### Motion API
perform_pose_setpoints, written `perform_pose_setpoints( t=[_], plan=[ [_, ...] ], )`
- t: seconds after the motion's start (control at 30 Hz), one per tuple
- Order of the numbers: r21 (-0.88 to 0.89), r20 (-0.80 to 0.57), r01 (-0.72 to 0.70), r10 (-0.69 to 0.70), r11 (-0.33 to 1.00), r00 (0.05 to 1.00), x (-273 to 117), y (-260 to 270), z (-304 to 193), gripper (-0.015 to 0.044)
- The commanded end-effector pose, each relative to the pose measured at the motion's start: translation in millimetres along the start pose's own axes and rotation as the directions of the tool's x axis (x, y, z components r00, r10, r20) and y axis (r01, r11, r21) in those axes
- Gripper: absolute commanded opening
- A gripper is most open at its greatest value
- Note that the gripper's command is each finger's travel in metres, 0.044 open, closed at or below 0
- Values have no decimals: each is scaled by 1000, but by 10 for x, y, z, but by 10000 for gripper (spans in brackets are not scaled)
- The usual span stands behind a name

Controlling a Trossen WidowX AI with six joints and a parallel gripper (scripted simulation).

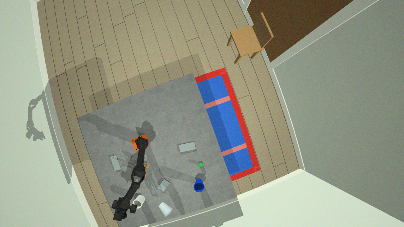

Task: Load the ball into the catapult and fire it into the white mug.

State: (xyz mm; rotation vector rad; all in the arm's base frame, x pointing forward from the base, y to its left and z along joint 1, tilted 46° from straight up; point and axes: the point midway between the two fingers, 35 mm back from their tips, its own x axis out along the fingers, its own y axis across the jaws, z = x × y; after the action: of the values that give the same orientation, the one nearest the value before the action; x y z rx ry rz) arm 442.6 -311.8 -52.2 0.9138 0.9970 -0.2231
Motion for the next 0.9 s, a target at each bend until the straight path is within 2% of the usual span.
perform_pose_setpoints(
  t=[0.0, 0.43, 0.87],
  plan=[
    [14, -3, -8, 8, 1000, 1000, 49, -16, -21, 440],
    [23, -5, 1, 0, 1000, 1000, -2, -80, -92, 440],
    [23, -5, 1, 0, 1000, 1000, -2, -80, -92, 99]
  ],
)
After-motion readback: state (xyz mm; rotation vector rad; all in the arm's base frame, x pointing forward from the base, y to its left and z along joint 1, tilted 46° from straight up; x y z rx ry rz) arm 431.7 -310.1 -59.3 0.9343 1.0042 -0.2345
